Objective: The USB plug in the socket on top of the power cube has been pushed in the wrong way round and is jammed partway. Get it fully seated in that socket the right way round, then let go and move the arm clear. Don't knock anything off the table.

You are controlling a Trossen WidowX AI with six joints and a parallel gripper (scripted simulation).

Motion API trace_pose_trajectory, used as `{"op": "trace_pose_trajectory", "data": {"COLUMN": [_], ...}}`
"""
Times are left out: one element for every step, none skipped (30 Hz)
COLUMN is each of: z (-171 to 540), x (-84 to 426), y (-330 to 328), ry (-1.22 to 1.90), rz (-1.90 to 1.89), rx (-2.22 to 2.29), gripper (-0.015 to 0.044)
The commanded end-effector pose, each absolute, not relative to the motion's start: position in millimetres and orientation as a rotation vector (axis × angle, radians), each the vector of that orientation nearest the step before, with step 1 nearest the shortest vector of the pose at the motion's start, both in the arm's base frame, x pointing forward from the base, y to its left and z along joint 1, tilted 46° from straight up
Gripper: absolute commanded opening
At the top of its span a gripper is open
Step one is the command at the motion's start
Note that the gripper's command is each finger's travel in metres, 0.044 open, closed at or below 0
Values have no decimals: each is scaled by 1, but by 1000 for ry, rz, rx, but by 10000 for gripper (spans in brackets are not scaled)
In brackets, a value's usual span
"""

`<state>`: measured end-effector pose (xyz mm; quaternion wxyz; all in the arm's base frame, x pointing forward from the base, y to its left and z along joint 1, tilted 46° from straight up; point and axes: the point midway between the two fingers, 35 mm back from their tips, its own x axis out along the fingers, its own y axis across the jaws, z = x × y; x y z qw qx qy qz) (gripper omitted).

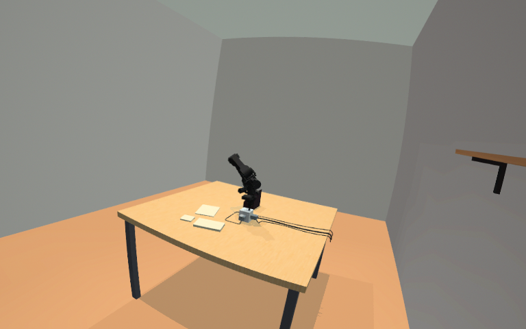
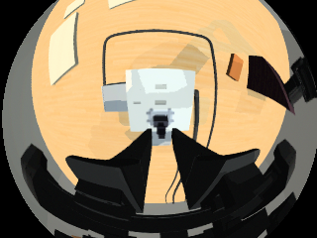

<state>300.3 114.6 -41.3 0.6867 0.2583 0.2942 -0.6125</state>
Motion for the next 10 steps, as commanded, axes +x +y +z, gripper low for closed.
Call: {"op": "trace_pose_trajectory", "data": {"z": [-40,-39,-39,-38,-37,-37,-36,-35,-34,-34], "x": [300,300,300,300,300,300,300,300,299,299], "y": [116,117,117,118,119,120,120,121,122,122], "ry": [659,659,659,659,659,659,659,659,659,659], "rz": [-1372,-1372,-1372,-1372,-1372,-1372,-1372,-1372,-1372,-1372], "rx": [578,578,578,578,578,578,578,578,578,578], "gripper": [95,95,95,95,95,95,95,95,95,95]}}
